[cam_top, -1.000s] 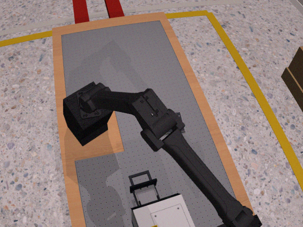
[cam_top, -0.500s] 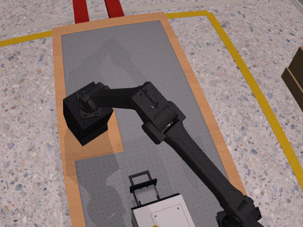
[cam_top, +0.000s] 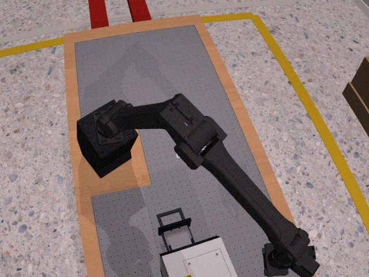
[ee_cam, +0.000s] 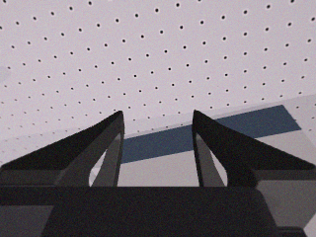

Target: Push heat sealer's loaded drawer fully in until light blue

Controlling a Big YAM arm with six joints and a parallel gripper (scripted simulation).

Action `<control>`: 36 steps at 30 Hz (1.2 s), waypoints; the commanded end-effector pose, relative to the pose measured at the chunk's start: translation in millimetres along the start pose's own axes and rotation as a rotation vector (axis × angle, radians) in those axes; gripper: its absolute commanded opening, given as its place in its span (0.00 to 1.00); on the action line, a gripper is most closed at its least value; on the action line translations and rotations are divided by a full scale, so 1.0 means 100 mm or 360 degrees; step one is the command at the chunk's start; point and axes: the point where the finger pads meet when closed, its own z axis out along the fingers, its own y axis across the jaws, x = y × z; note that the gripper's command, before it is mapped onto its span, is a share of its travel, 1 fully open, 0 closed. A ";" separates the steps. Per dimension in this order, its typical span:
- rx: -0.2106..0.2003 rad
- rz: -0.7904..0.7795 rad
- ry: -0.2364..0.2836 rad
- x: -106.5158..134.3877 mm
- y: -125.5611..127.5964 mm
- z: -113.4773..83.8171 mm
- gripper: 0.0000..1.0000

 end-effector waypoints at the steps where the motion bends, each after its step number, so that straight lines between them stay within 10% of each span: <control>1: 0.0033 0.0073 -0.0047 -0.09 0.13 -0.19 0.45; 3: -0.0018 0.0117 -0.0004 -0.03 0.25 -0.18 0.45; 4: -0.0091 0.0159 0.0077 0.04 0.36 0.15 0.45; 6: -0.0030 0.0173 -0.0005 -0.03 0.34 -0.16 0.45; 12: -0.0122 0.0271 0.0110 0.08 0.57 0.08 0.45; 15: -0.0108 0.0318 0.0082 0.07 0.64 -0.13 0.45; 16: -0.0170 0.0360 0.0170 0.14 0.75 0.17 0.45; 18: -0.0127 0.0374 0.0101 0.10 0.75 -0.12 0.45; 27: -0.0147 0.0475 0.0130 0.15 0.98 -0.09 0.45; 30: -0.0229 0.0570 0.0280 0.29 1.19 0.15 0.45; 33: -0.0181 0.0575 0.0184 0.24 1.21 -0.08 0.45; 36: -0.0251 0.0670 0.0336 0.38 1.41 0.13 0.45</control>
